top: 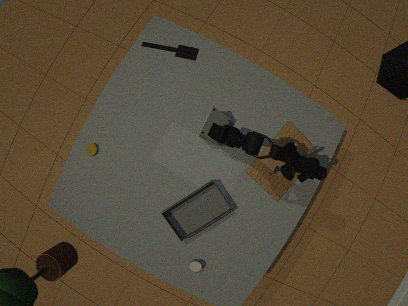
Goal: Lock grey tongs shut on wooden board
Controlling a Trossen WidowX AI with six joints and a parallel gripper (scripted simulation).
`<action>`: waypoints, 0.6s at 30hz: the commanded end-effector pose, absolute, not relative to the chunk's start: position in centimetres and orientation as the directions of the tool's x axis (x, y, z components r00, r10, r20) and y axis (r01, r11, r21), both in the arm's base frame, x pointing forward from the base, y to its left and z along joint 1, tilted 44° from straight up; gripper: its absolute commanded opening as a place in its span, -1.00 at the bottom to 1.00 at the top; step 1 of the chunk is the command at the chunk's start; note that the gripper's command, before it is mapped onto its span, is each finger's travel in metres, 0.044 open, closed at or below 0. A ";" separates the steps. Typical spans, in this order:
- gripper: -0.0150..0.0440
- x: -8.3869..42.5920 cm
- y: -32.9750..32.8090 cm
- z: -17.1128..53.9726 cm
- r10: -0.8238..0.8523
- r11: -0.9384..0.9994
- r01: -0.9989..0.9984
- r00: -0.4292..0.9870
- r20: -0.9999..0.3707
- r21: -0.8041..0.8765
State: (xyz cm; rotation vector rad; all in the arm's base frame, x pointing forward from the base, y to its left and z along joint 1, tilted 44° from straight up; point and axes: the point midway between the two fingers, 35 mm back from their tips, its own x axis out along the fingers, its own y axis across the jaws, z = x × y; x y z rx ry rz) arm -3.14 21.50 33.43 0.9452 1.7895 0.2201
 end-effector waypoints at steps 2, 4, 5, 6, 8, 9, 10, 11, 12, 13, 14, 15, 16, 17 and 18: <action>-1.00 -3.1 21.2 34.2 0.697 0.640 0.517 -0.078 -0.713 0.569; -1.00 -3.1 21.1 34.4 0.701 0.626 0.525 -0.053 -0.712 0.577; -1.00 -3.1 21.1 34.6 0.703 0.619 0.529 -0.041 -0.710 0.581; -1.00 -3.1 21.0 34.7 0.705 0.611 0.532 -0.029 -0.708 0.586; -1.00 -3.0 20.9 35.1 0.710 0.595 0.540 -0.006 -0.704 0.596; -1.00 -3.0 20.9 35.2 0.713 0.588 0.542 0.004 -0.701 0.600; -1.00 -3.0 20.9 35.3 0.714 0.583 0.544 0.010 -0.700 0.603; -1.00 -3.0 20.9 35.3 0.715 0.582 0.545 0.012 -0.699 0.604; -1.00 -3.0 20.9 35.3 0.715 0.582 0.545 0.012 -0.699 0.604; -1.00 -3.0 20.9 35.3 0.715 0.582 0.545 0.012 -0.699 0.604; -1.00 -3.0 20.9 35.3 0.715 0.582 0.545 0.012 -0.699 0.604; -1.00 -3.0 20.9 35.3 0.715 0.582 0.545 0.012 -0.699 0.604; -1.00 -3.0 20.9 35.3 0.715 0.582 0.545 0.012 -0.699 0.604; -1.00 -3.0 20.9 35.3 0.715 0.582 0.545 0.012 -0.699 0.604; -1.00 -3.0 20.9 35.3 0.715 0.582 0.545 0.012 -0.699 0.604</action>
